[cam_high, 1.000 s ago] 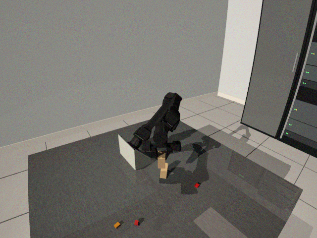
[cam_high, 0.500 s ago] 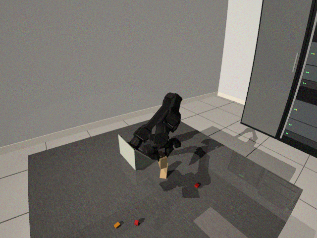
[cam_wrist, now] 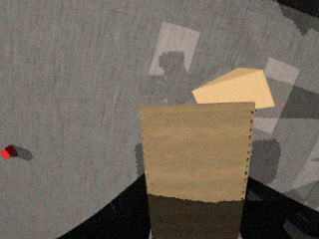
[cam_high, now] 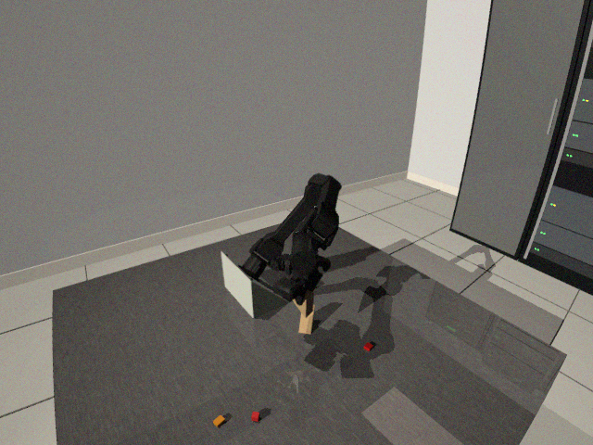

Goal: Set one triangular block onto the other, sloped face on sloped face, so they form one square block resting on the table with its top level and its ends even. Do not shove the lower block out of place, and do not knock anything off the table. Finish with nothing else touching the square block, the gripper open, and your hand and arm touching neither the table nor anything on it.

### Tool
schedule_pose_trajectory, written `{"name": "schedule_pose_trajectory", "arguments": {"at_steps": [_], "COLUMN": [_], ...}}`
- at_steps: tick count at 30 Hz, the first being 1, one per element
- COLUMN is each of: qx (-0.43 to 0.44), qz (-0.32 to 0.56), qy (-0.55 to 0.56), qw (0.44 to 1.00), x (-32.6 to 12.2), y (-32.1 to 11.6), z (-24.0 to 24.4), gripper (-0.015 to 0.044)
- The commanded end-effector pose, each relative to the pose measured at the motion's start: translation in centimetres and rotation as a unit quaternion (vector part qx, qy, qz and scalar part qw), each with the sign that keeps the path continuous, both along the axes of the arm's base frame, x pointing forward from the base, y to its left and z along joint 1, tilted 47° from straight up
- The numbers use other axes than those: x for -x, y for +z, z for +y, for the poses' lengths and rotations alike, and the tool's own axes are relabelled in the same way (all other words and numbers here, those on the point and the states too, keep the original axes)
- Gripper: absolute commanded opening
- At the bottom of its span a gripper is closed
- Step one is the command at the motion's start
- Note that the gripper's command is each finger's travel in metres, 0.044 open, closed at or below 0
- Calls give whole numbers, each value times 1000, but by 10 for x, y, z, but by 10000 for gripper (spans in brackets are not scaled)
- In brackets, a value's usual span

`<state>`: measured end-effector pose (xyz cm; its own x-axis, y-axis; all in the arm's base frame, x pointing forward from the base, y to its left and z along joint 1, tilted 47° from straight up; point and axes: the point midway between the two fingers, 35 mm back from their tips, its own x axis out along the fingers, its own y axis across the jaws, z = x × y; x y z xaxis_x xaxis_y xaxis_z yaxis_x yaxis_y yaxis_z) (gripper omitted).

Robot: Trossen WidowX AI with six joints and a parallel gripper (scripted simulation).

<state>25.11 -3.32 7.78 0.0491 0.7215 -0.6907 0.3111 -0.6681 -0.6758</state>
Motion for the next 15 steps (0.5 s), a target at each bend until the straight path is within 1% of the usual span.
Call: {"name": "schedule_pose_trajectory", "arguments": {"at_steps": [1, 8, 15], "qx": [2, 8, 14], "qz": [-51, -137, -221], "qy": [49, 133, 214], "qw": [998, 982, 951], "x": [0, 0, 0], "y": [-1, -2, -4], "z": [2, 5, 8], "gripper": [0, 0, 0]}}
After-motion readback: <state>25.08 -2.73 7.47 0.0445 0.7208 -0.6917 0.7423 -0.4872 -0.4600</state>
